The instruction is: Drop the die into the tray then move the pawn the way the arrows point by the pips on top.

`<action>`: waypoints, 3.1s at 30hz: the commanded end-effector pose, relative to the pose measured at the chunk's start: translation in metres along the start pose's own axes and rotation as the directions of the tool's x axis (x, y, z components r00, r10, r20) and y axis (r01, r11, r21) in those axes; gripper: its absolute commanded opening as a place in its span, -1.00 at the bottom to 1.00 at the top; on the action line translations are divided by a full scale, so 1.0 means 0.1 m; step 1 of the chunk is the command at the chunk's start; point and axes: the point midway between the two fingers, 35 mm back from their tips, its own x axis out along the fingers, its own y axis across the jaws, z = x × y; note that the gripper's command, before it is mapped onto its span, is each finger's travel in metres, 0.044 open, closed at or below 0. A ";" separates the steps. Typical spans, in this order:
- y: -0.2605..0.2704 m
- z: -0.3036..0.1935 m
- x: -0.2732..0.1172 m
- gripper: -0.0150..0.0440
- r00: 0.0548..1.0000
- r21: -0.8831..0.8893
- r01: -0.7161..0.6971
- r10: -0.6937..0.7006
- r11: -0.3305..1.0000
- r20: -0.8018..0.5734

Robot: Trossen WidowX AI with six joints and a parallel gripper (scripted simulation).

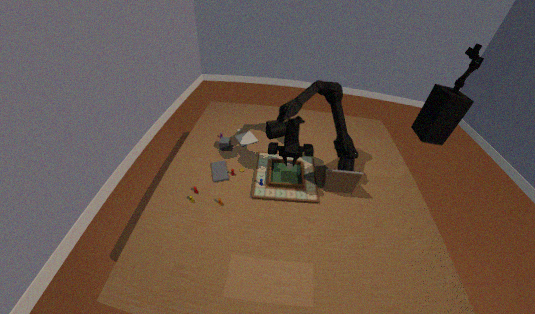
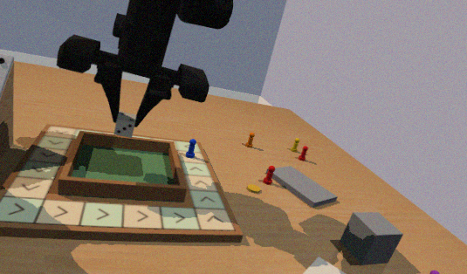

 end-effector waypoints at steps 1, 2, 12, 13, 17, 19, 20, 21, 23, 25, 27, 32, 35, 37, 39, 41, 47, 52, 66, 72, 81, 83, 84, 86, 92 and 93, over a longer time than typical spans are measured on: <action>0.03 0.00 0.03 -0.49 0.992 -0.002 -0.025 0.025 1.000 0.122; 0.03 0.00 0.04 -0.49 0.988 -0.004 -0.030 0.030 1.000 0.155; 0.05 0.02 0.07 -0.49 0.887 -0.019 -0.005 0.013 1.000 0.461; 0.05 0.02 0.08 -0.49 0.872 -0.019 0.004 0.005 1.000 0.489; 0.05 0.02 0.08 -0.49 0.805 -0.012 0.055 -0.037 0.998 0.592; 0.05 0.01 0.08 -0.49 0.782 -0.007 0.074 -0.054 0.997 0.621; 0.05 0.01 0.08 -0.49 0.779 -0.006 0.077 -0.056 0.997 0.625; 0.05 0.01 0.08 -0.49 0.779 -0.006 0.077 -0.056 0.997 0.625; 0.02 -0.02 -0.01 -0.49 0.779 -0.006 0.077 -0.056 0.997 0.625; -0.01 -0.09 -0.18 -0.49 0.778 -0.006 0.077 -0.056 0.997 0.625; -0.04 -0.17 -0.37 -0.49 0.778 -0.006 0.077 -0.056 0.997 0.625; -0.03 -0.20 -0.43 -0.49 0.778 -0.006 0.077 -0.056 0.997 0.626; -0.02 -0.20 -0.42 -0.49 0.778 -0.006 0.077 -0.056 0.997 0.626; -0.02 -0.20 -0.42 -0.49 0.778 -0.006 0.077 -0.056 0.997 0.626; -0.03 -0.20 -0.44 -0.49 0.778 -0.006 0.077 -0.056 0.997 0.626; -0.03 -0.20 -0.44 -0.49 0.778 -0.006 0.077 -0.056 0.997 0.626; -0.03 -0.20 -0.42 -0.49 0.781 -0.010 0.077 -0.054 0.997 0.622; -0.03 -0.20 -0.42 -0.40 0.781 -0.010 0.077 -0.054 0.997 0.622; 0.00 -0.13 -0.81 0.84 0.777 -0.007 0.077 -0.056 0.997 0.627; 0.03 -0.04 -0.46 1.00 0.953 -0.004 -0.019 0.020 1.000 0.301; -0.04 0.01 -0.26 1.00 0.982 -0.006 0.077 -0.077 0.997 -0.171; 0.01 0.03 -0.25 1.00 0.995 -0.011 0.038 -0.039 0.999 -0.095; 0.00 0.03 -0.25 0.91 0.995 0.005 0.040 -0.039 0.999 -0.096; -0.09 0.07 -0.25 0.73 0.994 0.134 0.056 -0.042 0.989 -0.101; -0.49 0.27 -0.21 0.20 0.991 0.665 0.125 -0.057 0.736 -0.124; -0.56 0.31 -0.20 0.19 0.990 0.735 0.135 -0.059 0.664 -0.128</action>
